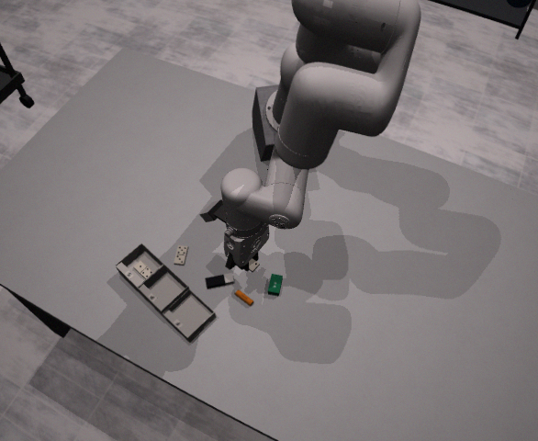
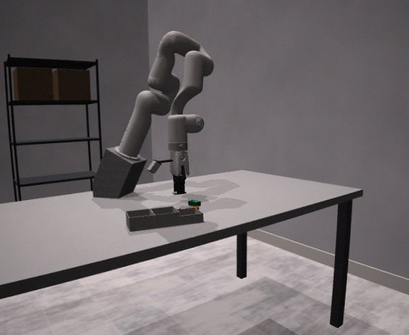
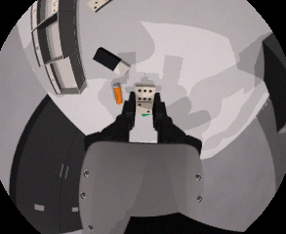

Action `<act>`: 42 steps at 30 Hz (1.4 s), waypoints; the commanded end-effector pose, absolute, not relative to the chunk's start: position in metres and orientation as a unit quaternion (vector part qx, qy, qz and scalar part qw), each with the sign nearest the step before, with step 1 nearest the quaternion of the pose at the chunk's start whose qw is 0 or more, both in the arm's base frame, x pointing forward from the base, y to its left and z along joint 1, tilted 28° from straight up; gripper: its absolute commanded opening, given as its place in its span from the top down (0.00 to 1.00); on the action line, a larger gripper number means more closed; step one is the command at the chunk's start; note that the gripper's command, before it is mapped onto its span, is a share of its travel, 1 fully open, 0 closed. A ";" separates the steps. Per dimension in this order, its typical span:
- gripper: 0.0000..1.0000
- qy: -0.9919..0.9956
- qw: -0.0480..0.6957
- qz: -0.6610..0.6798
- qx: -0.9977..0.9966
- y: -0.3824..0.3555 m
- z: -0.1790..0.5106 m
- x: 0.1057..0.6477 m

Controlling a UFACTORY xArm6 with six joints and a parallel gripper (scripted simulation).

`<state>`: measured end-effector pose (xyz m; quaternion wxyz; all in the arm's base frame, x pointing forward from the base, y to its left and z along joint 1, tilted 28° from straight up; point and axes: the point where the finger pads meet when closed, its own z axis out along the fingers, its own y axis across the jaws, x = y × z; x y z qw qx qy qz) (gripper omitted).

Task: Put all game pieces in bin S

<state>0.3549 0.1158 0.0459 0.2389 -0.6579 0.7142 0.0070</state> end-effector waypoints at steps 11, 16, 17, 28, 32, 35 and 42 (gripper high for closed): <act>1.00 0.714 0.239 0.007 -0.658 0.109 0.052 0.357; 1.00 0.714 0.239 0.007 -0.658 0.084 0.049 0.373; 1.00 0.714 0.239 0.007 -0.658 0.079 0.048 0.376; 1.00 0.714 0.239 0.006 -0.658 0.034 0.043 0.406; 1.00 0.714 0.239 0.006 -0.658 0.014 0.041 0.419; 1.00 0.714 0.239 0.006 -0.658 -0.001 0.039 0.429; 1.00 0.714 0.239 0.006 -0.658 -0.028 0.036 0.447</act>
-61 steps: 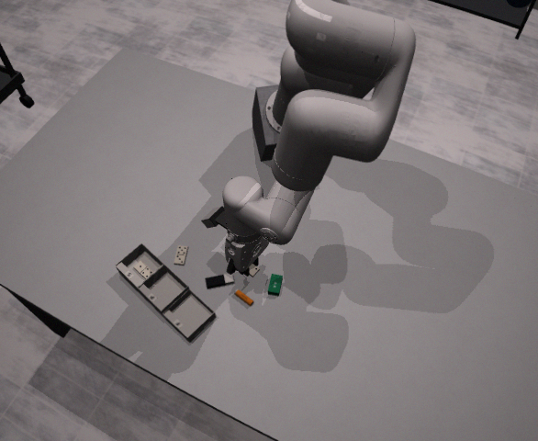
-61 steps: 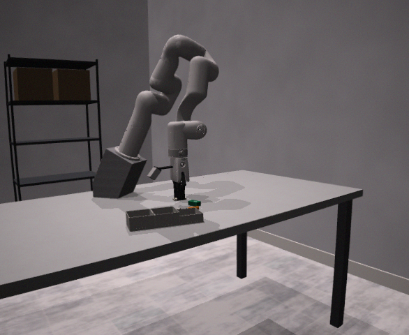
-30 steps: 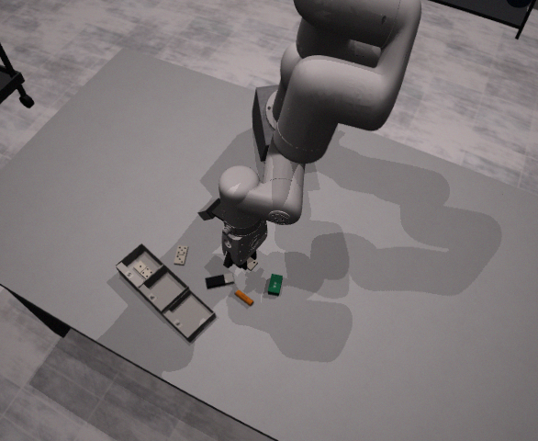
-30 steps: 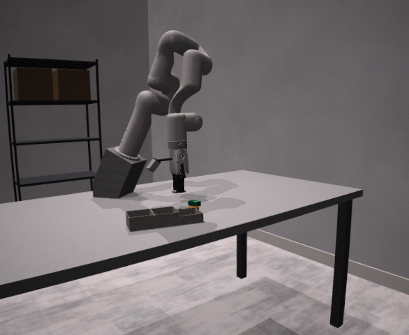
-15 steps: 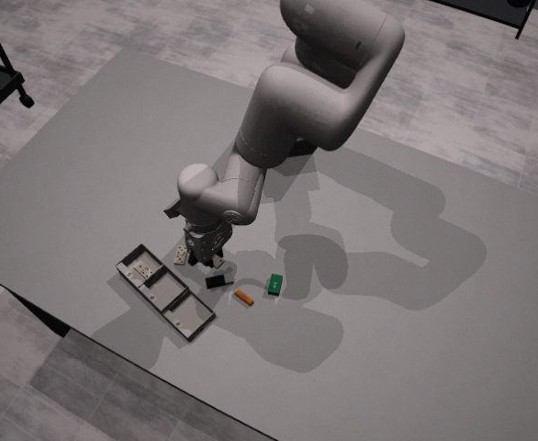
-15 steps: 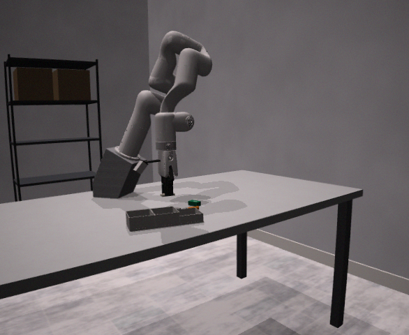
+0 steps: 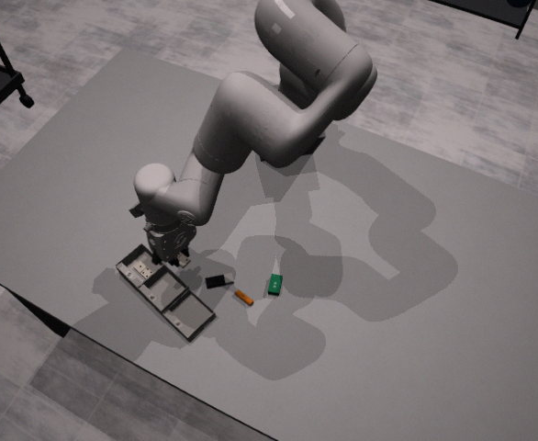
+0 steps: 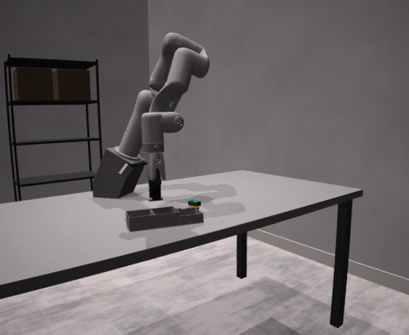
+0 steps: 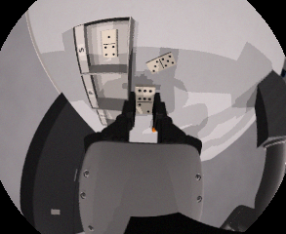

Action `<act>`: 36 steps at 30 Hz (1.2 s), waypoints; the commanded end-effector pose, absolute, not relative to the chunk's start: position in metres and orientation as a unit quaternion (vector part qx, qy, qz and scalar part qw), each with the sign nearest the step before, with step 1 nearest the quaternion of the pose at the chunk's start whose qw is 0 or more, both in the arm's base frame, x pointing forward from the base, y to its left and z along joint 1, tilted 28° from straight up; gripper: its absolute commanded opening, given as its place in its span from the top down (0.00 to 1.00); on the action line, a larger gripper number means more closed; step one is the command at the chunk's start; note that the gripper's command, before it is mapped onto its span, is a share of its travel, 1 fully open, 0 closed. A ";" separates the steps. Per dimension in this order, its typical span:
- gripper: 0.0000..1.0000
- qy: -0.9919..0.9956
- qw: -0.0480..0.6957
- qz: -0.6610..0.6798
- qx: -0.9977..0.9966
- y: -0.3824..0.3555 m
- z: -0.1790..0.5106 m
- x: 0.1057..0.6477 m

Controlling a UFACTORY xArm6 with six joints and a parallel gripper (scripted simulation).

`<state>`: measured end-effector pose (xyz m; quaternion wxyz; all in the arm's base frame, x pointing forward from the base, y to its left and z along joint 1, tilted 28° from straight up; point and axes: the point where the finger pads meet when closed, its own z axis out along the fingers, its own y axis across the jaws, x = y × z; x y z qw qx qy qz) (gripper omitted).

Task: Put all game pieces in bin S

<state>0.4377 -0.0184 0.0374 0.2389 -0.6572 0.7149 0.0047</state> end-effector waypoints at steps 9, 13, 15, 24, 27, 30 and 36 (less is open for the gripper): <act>1.00 0.738 0.239 0.015 -0.631 -0.063 0.032 0.470; 1.00 0.738 0.239 0.015 -0.631 -0.083 0.030 0.483; 1.00 0.738 0.239 0.015 -0.631 -0.093 0.029 0.490; 1.00 0.738 0.239 0.015 -0.631 -0.098 0.028 0.494; 1.00 0.738 0.239 0.015 -0.631 -0.097 0.028 0.493; 1.00 0.738 0.239 0.015 -0.631 -0.097 0.028 0.493; 1.00 0.738 0.239 0.015 -0.631 -0.094 0.023 0.494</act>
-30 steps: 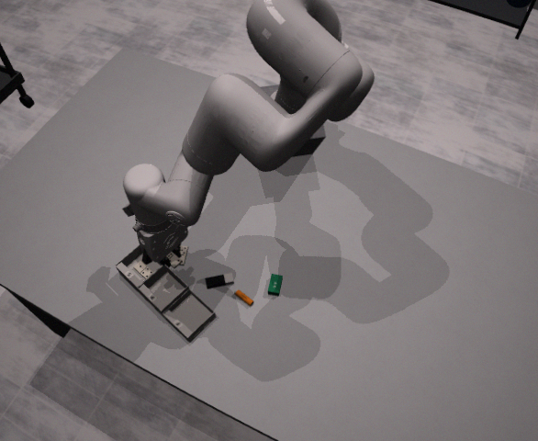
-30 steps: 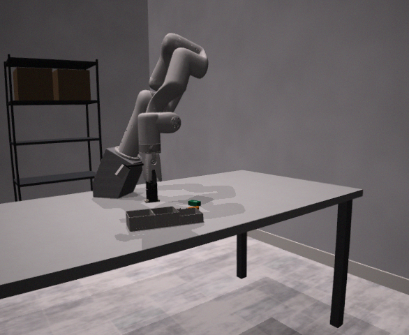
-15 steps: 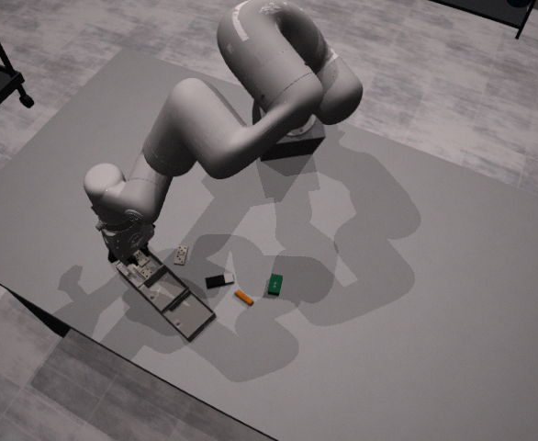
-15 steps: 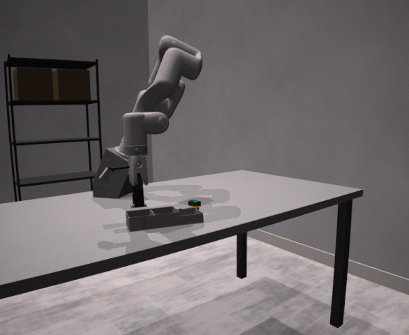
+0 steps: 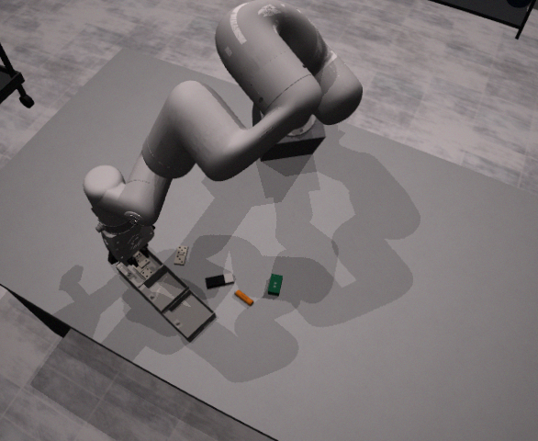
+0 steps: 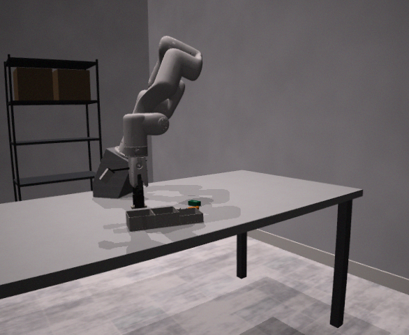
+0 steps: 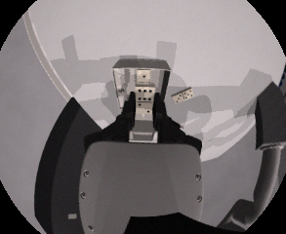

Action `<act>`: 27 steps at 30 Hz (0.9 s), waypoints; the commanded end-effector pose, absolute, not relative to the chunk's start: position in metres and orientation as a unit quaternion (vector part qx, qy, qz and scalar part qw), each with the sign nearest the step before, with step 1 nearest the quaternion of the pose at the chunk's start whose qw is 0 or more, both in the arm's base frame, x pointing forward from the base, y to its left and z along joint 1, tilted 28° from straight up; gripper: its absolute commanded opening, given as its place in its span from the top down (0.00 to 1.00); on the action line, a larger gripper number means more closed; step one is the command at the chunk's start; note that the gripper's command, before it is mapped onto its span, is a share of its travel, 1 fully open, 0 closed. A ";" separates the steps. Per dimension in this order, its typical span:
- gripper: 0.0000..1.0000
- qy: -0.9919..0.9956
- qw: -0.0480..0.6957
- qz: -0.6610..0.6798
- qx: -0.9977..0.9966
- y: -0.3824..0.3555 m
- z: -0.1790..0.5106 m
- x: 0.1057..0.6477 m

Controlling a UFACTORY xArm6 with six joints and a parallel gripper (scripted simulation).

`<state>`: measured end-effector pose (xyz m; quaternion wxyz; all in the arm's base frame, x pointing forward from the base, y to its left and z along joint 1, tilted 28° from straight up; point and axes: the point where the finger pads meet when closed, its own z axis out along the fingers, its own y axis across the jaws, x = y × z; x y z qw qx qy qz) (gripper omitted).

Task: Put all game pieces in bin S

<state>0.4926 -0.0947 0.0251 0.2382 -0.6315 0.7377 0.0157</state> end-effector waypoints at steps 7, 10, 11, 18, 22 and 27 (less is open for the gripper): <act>1.00 0.738 0.239 0.015 -0.631 -0.090 0.013 0.498; 1.00 0.738 0.239 0.015 -0.631 -0.088 0.007 0.500; 1.00 0.738 0.239 0.015 -0.631 -0.088 0.005 0.501; 1.00 0.738 0.239 0.015 -0.631 -0.085 -0.003 0.504; 1.00 0.738 0.239 0.015 -0.631 -0.082 -0.011 0.507; 1.00 0.738 0.239 0.015 -0.631 -0.081 -0.011 0.506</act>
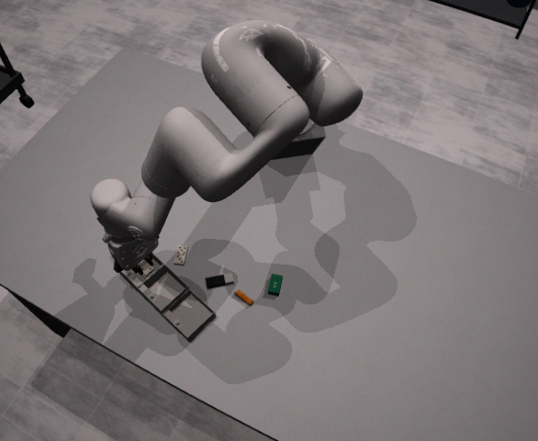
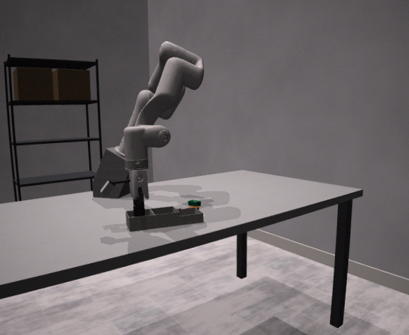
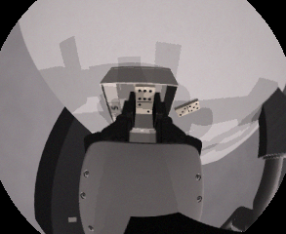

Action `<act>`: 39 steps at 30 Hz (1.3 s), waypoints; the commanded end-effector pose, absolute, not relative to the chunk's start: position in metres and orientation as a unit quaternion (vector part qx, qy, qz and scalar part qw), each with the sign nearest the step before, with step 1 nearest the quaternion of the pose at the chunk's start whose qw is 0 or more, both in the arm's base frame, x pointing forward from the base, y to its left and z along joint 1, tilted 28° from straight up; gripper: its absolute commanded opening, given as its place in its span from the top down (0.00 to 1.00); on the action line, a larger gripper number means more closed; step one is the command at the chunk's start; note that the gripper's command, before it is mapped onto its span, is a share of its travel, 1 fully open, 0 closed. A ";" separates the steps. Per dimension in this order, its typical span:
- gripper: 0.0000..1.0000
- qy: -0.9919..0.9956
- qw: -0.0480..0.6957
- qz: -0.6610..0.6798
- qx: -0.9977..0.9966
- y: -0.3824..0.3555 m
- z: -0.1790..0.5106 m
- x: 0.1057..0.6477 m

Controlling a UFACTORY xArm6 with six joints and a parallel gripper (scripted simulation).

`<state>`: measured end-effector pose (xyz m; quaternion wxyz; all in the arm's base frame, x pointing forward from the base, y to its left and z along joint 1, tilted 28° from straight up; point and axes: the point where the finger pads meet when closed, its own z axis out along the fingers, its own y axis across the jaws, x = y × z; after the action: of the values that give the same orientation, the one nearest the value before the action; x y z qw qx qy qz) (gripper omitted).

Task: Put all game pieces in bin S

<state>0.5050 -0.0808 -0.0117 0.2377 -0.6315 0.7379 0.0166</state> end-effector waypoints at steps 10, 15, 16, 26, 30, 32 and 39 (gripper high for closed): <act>1.00 0.738 0.239 0.015 -0.631 -0.081 -0.011 0.506; 0.69 0.738 0.239 0.015 -0.631 -0.081 -0.011 0.506; 0.69 0.738 0.239 0.015 -0.631 -0.081 -0.011 0.506; 0.69 0.738 0.239 0.015 -0.631 -0.081 -0.011 0.506; 0.69 0.738 0.239 0.015 -0.631 -0.081 -0.009 0.505; 0.69 0.738 0.239 0.015 -0.631 -0.082 -0.006 0.504; 0.69 0.738 0.239 0.015 -0.631 -0.085 0.002 0.501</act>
<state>0.5016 -0.0832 -0.0030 0.2382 -0.6314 0.7378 0.0159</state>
